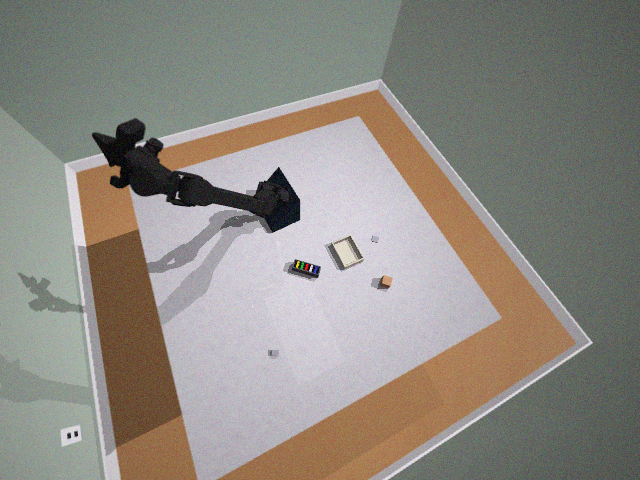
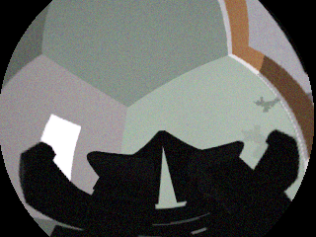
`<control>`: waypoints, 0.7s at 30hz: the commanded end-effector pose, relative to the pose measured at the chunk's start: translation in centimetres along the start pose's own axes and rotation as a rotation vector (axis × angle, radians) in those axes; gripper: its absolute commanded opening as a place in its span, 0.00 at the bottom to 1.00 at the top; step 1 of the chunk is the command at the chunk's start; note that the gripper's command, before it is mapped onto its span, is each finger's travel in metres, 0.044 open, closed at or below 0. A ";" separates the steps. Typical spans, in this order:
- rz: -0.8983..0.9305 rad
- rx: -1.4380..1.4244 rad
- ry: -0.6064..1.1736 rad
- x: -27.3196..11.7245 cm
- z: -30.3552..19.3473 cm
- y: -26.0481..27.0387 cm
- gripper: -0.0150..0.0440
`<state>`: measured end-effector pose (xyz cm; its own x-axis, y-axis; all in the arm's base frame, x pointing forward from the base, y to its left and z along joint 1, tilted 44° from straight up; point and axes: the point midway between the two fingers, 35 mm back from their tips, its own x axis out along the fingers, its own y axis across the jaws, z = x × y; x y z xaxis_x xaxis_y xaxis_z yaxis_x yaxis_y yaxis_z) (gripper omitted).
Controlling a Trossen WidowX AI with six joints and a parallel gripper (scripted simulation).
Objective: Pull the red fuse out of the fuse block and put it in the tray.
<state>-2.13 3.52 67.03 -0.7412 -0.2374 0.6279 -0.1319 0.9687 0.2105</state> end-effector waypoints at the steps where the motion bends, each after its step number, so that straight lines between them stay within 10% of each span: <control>1: -0.003 -0.001 -0.002 0.1 0.1 -0.1 0.30; 21: -0.793 -0.303 -0.134 5.1 11.7 -23.5 0.38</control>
<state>-11.45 -15.18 59.01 -0.6524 -0.7268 0.2148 -0.4443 0.5964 0.6686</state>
